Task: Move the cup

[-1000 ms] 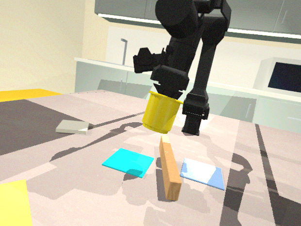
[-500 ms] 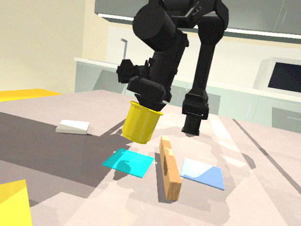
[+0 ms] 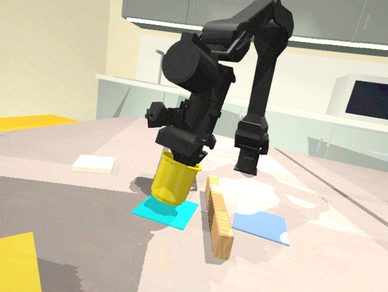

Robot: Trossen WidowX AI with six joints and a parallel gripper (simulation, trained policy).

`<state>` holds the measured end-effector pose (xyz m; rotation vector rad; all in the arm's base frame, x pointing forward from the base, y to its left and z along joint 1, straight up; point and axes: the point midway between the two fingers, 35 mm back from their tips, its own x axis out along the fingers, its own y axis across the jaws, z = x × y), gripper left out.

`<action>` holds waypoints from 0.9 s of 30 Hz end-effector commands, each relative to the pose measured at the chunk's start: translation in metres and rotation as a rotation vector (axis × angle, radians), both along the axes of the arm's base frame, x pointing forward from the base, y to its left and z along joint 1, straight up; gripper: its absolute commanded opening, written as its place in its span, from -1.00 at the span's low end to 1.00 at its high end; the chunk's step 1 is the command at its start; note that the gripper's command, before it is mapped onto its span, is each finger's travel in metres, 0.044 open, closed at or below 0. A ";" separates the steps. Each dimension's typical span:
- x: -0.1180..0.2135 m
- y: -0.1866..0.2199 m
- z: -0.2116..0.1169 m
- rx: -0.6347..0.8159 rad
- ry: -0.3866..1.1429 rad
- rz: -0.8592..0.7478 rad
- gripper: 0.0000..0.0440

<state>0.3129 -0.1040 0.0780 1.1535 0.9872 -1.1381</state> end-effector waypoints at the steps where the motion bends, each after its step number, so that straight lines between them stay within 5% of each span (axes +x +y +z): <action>1: -0.003 -0.003 -0.010 -0.001 0.010 -0.011 -0.67; 6: 0.001 -0.007 -0.006 0.003 -0.034 -0.027 -0.24; 27: -0.011 -0.011 0.043 0.033 -0.161 -0.045 0.06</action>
